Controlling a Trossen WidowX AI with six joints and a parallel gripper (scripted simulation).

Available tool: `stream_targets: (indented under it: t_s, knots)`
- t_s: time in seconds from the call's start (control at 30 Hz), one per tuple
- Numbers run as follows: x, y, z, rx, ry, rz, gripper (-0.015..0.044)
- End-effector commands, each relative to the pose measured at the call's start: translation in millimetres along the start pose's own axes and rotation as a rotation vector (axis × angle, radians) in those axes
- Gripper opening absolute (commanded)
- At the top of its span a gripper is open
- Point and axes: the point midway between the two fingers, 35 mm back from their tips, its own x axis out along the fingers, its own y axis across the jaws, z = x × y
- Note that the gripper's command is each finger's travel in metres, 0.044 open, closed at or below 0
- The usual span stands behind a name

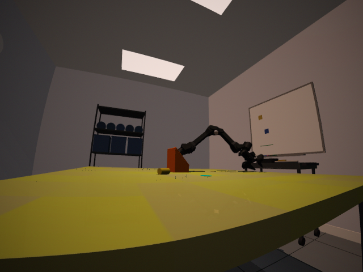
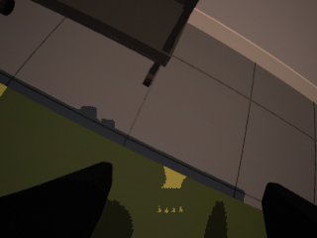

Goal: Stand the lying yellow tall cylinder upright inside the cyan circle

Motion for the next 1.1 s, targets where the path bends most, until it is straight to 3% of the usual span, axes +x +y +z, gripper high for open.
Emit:
stream_targets:
  t_s: [0.0, 0.63, 1.07]
  knots:
    - [-7.7, -23.1, -24.4, 0.028, 0.071, -0.046, 0.0309]
    - [-70.8, -133.1, -138.0, 0.141, 0.378, -0.270, 0.0309]
    - [-131.4, -178.1, -218.3, 0.301, 0.576, -0.390, 0.0309]
